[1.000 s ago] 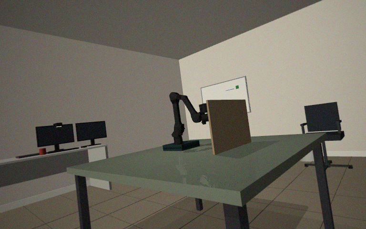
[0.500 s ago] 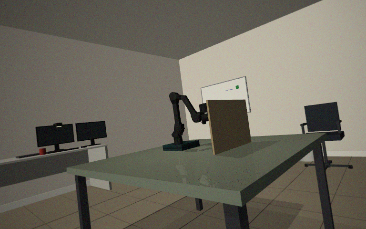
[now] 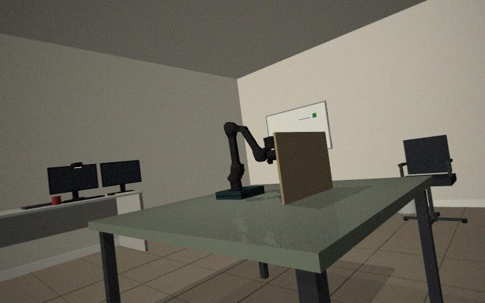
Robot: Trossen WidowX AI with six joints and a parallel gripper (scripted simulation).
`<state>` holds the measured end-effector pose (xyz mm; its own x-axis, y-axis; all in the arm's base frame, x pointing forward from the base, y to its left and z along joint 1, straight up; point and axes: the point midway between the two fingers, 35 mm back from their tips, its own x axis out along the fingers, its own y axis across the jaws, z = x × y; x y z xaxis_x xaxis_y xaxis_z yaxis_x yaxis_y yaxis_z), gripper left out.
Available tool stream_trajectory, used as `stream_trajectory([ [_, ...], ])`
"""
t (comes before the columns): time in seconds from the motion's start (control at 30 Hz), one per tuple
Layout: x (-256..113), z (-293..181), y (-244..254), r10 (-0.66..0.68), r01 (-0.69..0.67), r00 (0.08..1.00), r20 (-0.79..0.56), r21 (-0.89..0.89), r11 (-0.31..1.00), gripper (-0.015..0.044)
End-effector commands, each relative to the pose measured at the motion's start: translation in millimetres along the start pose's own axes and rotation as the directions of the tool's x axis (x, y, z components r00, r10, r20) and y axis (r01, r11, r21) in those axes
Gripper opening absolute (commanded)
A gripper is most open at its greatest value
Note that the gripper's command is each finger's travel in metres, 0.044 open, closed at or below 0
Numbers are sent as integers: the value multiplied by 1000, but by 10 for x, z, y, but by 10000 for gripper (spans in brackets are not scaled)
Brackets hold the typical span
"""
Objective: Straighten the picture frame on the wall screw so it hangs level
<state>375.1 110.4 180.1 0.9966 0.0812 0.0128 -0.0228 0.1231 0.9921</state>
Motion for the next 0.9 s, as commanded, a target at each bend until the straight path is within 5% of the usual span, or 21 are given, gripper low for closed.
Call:
stream_trajectory([
  [0.0,1,2,4,-2,2,1000,0,29,1000,0],
  [0.77,-1,7,28,-2,2,1000,-1,147,989,0],
  [0.87,-2,5,25,0,0,1000,-1,125,992,79],
])
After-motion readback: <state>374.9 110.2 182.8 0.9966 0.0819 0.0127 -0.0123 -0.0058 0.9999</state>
